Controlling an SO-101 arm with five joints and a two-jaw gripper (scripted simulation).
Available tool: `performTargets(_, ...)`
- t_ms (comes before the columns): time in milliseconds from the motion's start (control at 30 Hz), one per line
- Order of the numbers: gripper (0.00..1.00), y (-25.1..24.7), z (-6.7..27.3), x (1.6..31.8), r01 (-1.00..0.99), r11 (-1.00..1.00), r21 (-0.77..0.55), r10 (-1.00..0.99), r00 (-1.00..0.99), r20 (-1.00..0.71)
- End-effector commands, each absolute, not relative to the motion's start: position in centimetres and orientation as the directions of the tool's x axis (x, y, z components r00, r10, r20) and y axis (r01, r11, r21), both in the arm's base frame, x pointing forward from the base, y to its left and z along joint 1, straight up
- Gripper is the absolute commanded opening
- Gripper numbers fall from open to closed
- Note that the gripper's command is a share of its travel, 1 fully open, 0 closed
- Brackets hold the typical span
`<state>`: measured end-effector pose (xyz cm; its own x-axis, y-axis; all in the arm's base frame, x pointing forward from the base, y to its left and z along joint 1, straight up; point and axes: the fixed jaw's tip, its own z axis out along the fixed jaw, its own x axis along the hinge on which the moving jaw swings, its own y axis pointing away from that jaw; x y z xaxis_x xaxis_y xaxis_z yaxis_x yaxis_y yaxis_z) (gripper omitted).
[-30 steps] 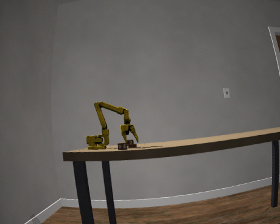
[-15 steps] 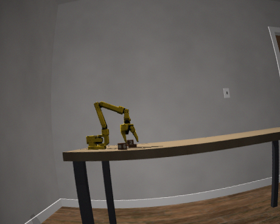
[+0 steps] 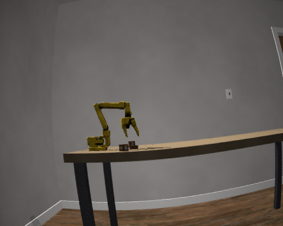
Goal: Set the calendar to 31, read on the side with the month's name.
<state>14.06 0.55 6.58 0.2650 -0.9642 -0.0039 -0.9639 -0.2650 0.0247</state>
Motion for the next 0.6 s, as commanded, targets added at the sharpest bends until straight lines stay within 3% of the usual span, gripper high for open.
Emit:
performTargets(0,0.36,0.73,8.29,14.46,-0.964,-0.263,-0.028,-0.965,0.263,0.006)
performTargets(567,0.36,0.72,8.5,14.41,-0.964,-0.263,-0.028,-0.965,0.263,0.006)
